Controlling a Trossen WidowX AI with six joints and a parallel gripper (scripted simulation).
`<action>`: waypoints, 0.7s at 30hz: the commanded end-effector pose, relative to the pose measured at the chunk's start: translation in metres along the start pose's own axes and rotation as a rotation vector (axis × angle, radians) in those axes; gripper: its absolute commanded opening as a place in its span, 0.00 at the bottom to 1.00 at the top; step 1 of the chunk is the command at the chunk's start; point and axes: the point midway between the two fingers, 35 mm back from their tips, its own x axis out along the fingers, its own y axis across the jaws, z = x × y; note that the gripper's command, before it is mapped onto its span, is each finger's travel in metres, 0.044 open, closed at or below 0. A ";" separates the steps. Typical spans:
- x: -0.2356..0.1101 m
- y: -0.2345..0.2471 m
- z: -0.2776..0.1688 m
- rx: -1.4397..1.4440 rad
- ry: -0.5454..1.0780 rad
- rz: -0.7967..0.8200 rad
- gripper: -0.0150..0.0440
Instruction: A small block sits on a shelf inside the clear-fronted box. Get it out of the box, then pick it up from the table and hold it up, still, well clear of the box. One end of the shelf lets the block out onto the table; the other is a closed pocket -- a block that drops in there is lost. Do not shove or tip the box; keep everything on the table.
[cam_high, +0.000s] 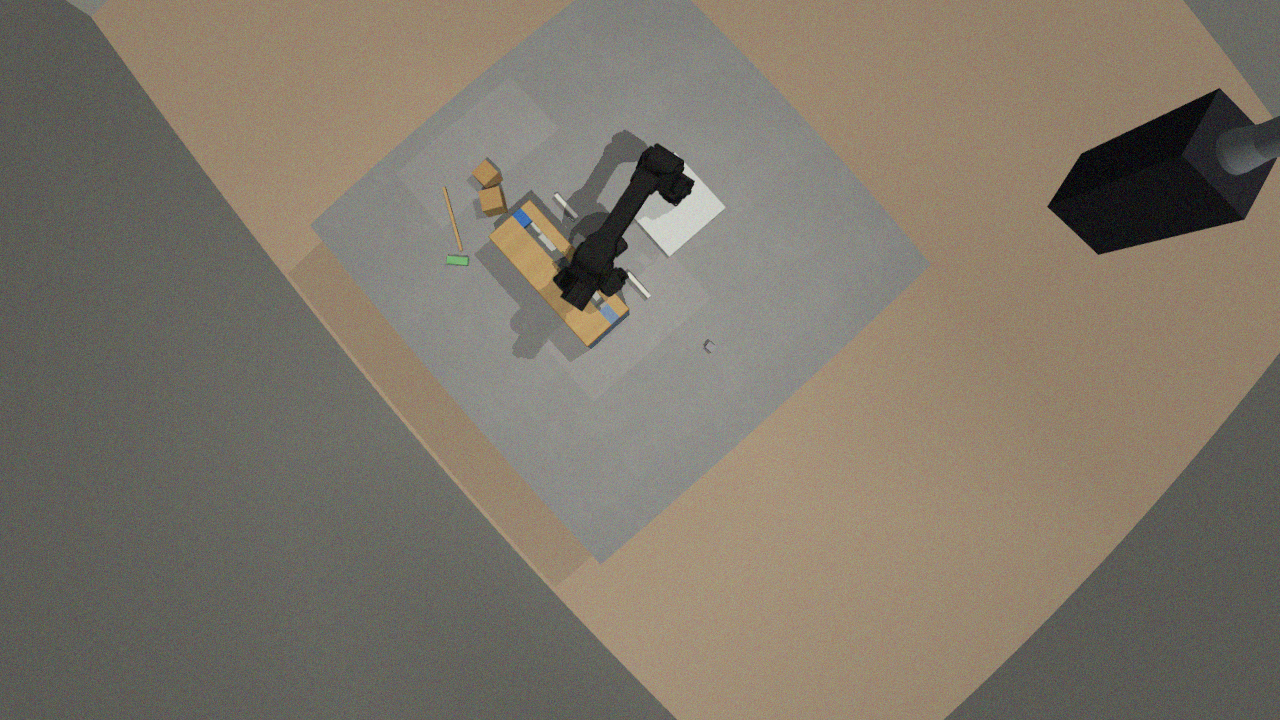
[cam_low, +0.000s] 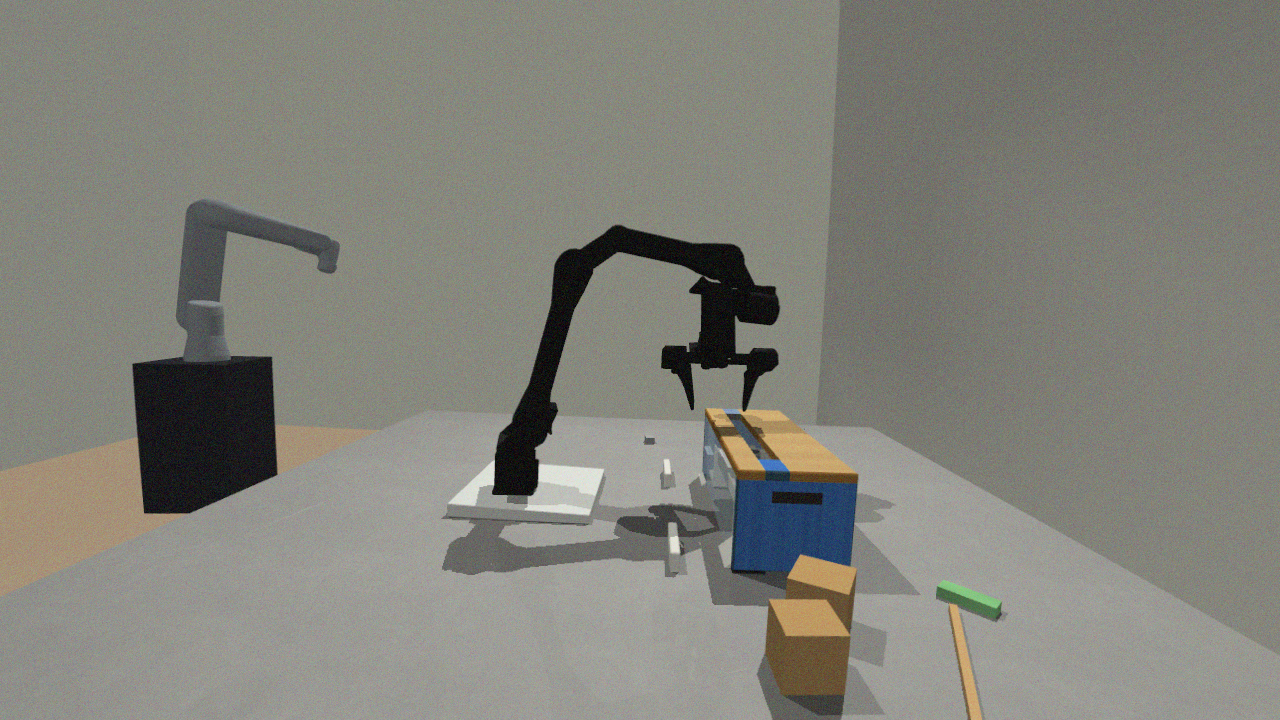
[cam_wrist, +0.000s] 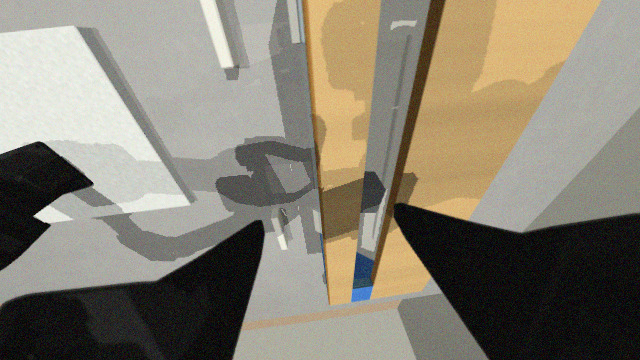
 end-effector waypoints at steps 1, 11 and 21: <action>0.007 0.000 -0.001 0.000 0.007 0.005 0.93; 0.023 0.000 0.004 0.000 0.007 0.005 0.93; 0.039 0.000 0.008 0.000 0.007 0.005 0.93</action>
